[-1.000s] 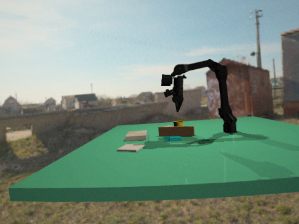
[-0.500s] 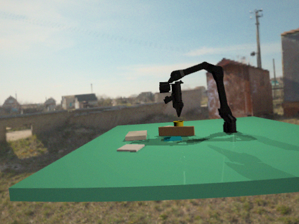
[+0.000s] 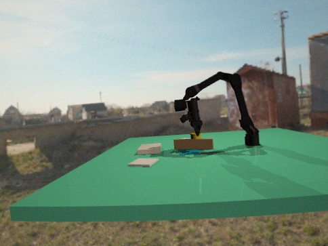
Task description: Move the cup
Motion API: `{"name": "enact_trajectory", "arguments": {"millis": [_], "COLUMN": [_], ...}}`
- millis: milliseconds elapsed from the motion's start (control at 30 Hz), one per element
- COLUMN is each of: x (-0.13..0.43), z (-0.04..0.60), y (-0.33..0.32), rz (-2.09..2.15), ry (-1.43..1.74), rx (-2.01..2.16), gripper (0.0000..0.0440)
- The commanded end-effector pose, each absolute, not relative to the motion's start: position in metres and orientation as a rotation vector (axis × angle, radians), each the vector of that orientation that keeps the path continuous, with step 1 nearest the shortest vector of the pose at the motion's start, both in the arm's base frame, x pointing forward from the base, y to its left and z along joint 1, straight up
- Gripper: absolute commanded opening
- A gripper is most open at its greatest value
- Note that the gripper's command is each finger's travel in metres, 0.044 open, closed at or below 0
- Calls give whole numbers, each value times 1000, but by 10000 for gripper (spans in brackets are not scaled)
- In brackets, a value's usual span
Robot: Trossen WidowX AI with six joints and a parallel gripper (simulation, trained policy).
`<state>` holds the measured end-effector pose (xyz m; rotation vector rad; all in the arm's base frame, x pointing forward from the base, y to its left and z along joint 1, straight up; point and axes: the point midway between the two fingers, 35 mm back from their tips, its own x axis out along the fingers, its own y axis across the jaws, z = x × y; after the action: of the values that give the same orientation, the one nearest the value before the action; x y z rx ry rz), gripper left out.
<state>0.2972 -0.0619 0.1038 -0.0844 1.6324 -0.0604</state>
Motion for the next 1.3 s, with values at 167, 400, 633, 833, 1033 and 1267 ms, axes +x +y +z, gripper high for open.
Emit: {"name": "enact_trajectory", "arguments": {"millis": [167, 400, 633, 833, 1033, 1267], "x": [294, 292, 297, 303, 311, 322], "z": [73, 57, 67, 81, 96, 114], "y": [-68, -70, -72, -70, -65, -55], "rz": [7, 95, 155, 183, 200, 216], "ry": [1666, 1678, 1655, 1629, 1602, 1563], "rx": [-132, -200, -250, -273, -290, -311], "gripper": [171, 47, 12, 12, 7, 8]}}
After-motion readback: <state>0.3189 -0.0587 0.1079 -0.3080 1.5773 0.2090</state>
